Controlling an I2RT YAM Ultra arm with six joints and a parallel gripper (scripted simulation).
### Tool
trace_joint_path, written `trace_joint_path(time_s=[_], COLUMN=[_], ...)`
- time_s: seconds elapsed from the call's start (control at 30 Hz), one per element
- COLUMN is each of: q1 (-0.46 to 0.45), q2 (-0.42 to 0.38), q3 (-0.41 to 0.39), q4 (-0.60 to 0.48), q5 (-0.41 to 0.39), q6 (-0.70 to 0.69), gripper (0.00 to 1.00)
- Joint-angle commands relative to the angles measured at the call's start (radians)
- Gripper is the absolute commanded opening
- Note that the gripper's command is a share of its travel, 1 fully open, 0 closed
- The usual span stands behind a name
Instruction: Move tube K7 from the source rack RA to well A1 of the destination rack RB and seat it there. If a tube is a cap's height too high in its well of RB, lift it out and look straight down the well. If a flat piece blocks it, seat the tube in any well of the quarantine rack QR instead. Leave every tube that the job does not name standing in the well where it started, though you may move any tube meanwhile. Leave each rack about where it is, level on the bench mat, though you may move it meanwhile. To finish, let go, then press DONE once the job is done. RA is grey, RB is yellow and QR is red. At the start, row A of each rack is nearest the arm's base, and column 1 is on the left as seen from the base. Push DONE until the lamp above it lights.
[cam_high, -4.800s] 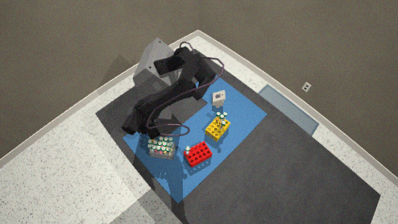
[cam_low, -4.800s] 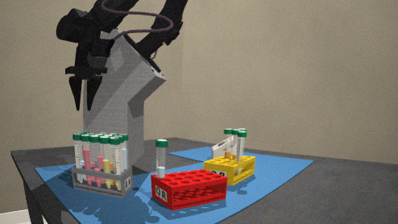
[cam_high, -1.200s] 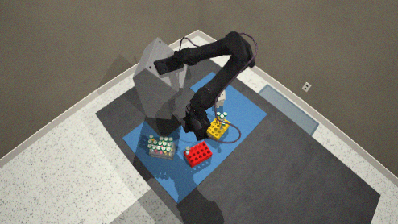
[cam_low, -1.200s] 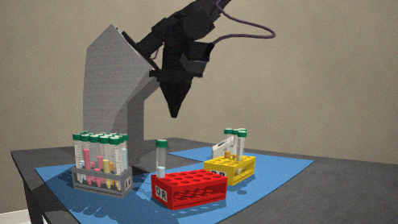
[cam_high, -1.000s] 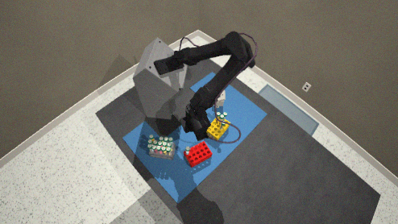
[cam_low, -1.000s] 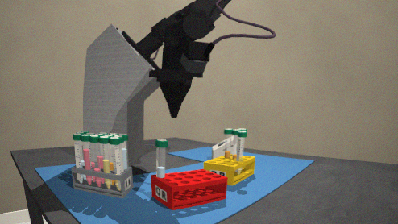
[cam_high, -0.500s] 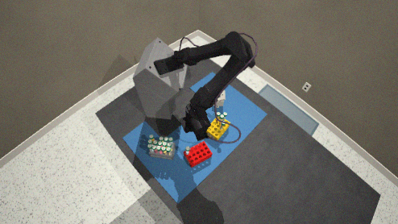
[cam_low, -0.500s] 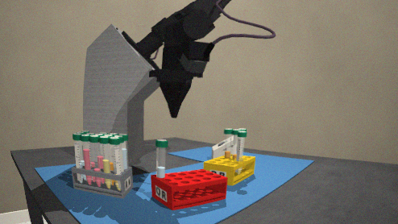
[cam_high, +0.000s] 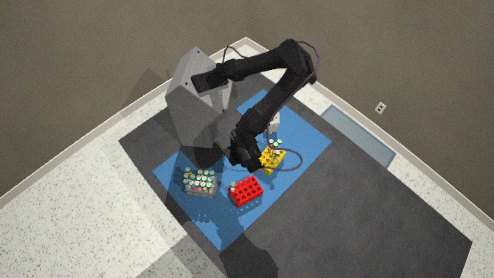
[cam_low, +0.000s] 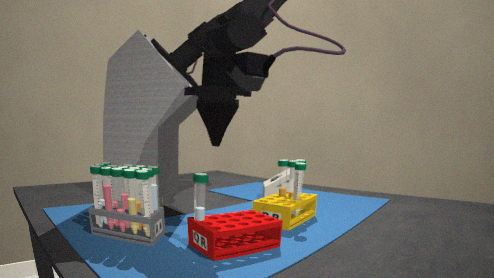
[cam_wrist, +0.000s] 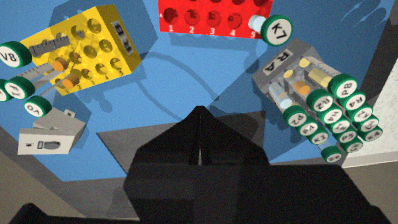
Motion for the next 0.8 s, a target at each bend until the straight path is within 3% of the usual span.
trace_joint_path(time_s=[0.0, 0.77], q1=[-0.017, -0.015], q2=[-0.027, -0.03], q3=[-0.027, -0.032], q4=[0.01, 0.013], q5=[0.004, 0.003], q6=[-0.118, -0.807], gripper=[0.0, 0.0])
